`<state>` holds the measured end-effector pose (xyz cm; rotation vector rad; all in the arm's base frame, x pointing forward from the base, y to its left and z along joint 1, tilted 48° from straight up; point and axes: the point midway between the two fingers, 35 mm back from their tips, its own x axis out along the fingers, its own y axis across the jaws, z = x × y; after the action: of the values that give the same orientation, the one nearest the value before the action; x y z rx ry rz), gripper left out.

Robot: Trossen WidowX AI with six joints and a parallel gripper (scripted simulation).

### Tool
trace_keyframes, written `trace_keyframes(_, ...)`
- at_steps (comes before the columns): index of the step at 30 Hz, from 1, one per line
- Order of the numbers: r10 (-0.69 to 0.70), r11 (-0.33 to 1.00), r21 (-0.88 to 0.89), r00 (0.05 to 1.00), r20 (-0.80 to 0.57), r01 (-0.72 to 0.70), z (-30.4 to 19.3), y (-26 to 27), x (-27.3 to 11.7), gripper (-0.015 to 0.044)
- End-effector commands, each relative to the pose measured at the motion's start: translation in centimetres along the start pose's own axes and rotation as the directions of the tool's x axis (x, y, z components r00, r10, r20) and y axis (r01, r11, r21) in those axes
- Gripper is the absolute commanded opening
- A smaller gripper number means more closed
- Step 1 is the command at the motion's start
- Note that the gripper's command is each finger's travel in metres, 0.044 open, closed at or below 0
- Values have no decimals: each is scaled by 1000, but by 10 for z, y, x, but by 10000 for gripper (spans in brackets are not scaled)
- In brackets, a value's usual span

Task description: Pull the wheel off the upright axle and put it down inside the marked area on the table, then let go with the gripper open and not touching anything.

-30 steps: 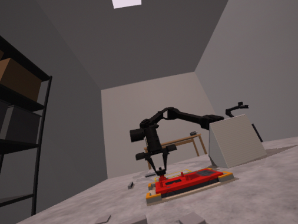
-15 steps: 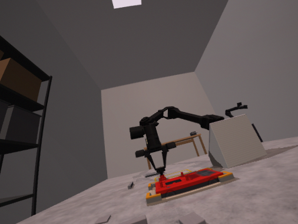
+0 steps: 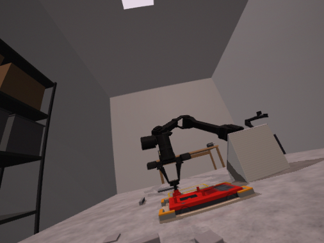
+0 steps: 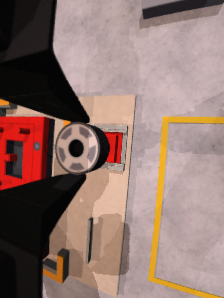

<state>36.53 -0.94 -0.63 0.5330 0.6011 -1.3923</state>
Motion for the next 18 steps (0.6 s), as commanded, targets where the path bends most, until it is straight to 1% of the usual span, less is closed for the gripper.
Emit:
trace_keyframes(1, 10, 1000, 1, 1000, -5, -10, -1, 1, -6, 0)
trace_keyframes(18, 11, 1000, 0, 1000, -4, -11, -1, 1, -12, 0)
